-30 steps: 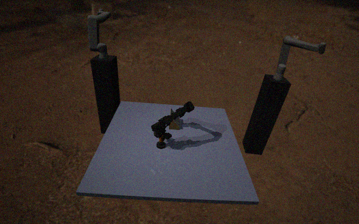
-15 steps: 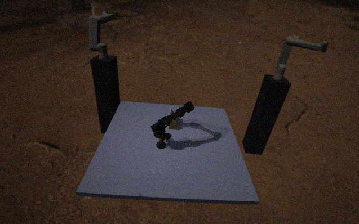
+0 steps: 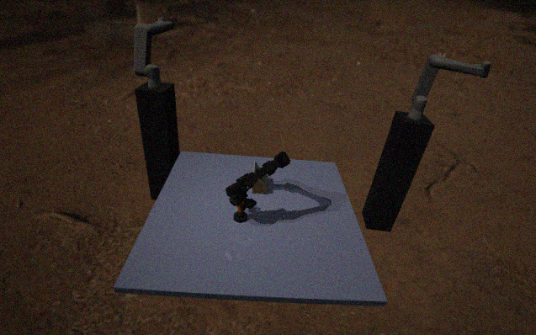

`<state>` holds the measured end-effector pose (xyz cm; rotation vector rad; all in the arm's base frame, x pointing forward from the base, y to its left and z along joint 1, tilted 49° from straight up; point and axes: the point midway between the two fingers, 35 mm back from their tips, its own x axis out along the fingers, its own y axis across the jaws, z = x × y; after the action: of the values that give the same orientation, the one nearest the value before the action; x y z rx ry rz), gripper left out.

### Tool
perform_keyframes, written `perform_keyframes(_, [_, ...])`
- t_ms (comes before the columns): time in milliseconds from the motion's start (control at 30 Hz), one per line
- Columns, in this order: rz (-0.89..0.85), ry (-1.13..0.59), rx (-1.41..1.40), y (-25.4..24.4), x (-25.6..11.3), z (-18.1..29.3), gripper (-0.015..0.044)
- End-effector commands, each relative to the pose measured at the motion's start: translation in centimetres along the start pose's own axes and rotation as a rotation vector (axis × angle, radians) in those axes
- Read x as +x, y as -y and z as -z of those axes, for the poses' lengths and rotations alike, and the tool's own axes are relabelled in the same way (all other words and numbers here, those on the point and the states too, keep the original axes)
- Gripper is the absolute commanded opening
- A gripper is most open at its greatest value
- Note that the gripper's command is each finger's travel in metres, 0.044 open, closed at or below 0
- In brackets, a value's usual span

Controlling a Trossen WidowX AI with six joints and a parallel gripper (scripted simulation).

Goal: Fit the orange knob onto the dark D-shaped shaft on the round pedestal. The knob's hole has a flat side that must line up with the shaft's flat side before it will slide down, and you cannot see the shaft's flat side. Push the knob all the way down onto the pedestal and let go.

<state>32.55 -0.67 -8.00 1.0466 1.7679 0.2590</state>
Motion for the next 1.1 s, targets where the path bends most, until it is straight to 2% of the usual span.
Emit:
perform_keyframes(0, [-0.001, 0.010, -0.002, -0.11, -0.36, -0.32, 0.0000])
perform_keyframes(800, [-0.001, 0.010, -0.002, 0.14, -0.23, -0.12, 0.0000])
perform_keyframes(1067, [-0.002, 0.010, 0.207, -0.04, -0.37, 0.19, 0.0000])
